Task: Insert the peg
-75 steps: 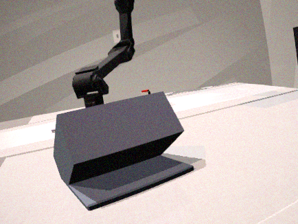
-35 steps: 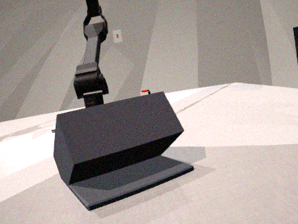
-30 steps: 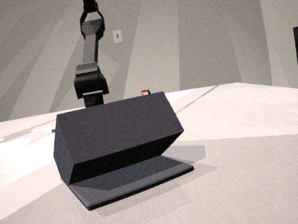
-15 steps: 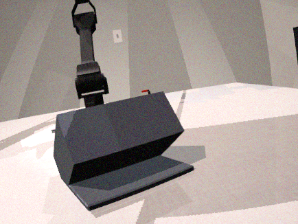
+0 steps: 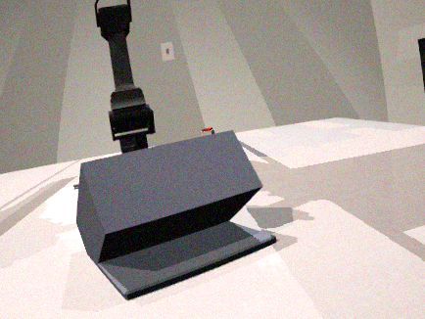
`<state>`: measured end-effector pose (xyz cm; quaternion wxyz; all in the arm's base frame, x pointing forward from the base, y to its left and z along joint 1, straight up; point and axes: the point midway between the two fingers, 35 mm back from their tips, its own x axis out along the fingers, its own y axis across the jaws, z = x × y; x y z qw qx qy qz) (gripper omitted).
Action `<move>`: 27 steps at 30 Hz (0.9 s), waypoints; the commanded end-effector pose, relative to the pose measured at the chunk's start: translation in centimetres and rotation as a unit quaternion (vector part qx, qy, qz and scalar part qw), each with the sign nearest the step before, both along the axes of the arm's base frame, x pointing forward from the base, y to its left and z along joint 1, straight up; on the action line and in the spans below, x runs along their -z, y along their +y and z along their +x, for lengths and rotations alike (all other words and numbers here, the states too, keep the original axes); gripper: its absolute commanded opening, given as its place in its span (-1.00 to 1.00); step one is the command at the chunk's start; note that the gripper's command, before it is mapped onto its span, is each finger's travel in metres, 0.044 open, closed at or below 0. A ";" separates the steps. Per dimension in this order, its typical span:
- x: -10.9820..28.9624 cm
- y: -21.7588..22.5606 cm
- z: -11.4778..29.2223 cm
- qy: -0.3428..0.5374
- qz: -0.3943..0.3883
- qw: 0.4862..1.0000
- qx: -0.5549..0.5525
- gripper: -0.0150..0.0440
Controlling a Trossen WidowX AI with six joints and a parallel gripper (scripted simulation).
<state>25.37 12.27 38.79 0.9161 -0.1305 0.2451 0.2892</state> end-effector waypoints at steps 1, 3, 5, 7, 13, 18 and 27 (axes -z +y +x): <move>3.2 1.0 0.9 0.075 0.011 0.997 0.025 1.00; 4.4 1.4 1.2 0.105 0.016 0.994 0.037 1.00; 5.6 1.8 1.4 0.134 0.021 0.989 0.050 1.00; 6.8 2.2 1.6 0.163 0.024 0.984 0.064 1.00; 10.5 3.2 1.8 0.244 0.027 0.963 0.110 1.00; 13.5 4.0 1.6 0.304 0.022 0.941 0.148 1.00; 18.5 5.1 0.6 0.393 0.000 0.892 0.223 1.00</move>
